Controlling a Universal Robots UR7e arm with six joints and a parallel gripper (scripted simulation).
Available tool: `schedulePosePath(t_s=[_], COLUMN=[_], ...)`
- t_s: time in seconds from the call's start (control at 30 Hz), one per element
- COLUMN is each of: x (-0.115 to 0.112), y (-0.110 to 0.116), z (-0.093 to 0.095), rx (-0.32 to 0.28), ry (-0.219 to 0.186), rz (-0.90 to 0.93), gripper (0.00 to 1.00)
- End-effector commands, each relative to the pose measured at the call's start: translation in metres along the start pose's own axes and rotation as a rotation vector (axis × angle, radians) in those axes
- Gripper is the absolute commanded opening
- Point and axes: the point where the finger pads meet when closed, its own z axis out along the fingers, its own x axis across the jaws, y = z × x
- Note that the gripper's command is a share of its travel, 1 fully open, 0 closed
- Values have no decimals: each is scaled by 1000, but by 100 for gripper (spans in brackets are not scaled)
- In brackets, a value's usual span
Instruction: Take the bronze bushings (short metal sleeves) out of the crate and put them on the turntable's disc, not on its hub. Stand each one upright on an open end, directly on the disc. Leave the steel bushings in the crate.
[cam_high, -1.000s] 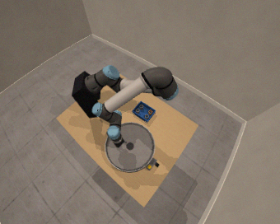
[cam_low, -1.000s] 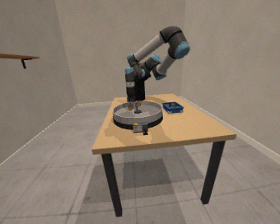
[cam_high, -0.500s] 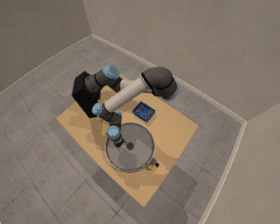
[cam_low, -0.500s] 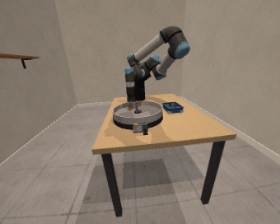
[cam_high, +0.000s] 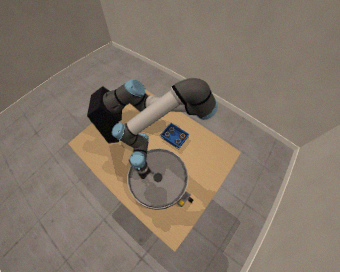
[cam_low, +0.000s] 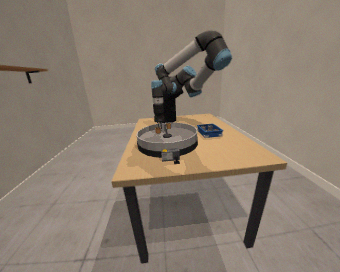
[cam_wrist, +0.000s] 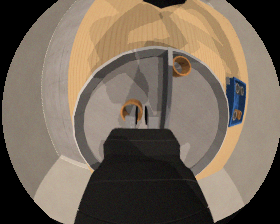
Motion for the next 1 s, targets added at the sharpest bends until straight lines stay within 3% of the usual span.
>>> schedulePosePath(t_s=[0.0,0.3,0.97], x=[0,-1,-1], y=[1,1,1], z=[-17,-39,-40], rx=[0,0,0], ry=[1,1,1], rz=[-1,-1,-1], gripper=[38,38,38])
